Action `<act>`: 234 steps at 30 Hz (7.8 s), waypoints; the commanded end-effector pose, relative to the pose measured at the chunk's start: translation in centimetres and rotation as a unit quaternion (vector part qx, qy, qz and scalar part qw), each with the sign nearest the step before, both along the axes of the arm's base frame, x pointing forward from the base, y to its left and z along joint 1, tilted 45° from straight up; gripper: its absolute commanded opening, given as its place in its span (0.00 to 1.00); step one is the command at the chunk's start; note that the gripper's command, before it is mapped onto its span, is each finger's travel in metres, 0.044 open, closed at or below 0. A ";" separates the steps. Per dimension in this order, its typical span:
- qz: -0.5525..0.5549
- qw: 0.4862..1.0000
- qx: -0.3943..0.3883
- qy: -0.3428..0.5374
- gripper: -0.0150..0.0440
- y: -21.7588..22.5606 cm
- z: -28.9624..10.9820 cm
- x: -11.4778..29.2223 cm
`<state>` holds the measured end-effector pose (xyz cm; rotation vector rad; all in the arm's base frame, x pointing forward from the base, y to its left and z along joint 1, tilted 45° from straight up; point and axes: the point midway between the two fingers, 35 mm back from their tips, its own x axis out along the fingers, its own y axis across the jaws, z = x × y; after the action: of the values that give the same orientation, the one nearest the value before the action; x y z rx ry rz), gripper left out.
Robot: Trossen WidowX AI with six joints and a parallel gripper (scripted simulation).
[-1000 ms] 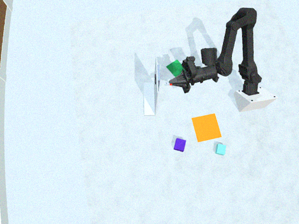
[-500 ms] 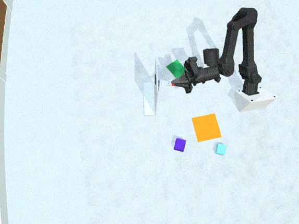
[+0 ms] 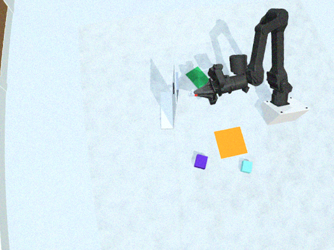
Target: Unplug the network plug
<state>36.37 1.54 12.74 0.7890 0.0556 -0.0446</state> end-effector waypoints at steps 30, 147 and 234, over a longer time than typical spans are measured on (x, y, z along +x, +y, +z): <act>0.000 1.000 0.001 -0.001 0.25 2.3 1.8 -1.5; -0.206 0.876 -0.078 0.430 0.25 3.6 -21.1 -12.3; -0.206 0.875 -0.076 0.431 0.52 6.2 -18.0 -13.3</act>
<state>22.77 7.24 -5.80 0.5420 0.7368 -0.8076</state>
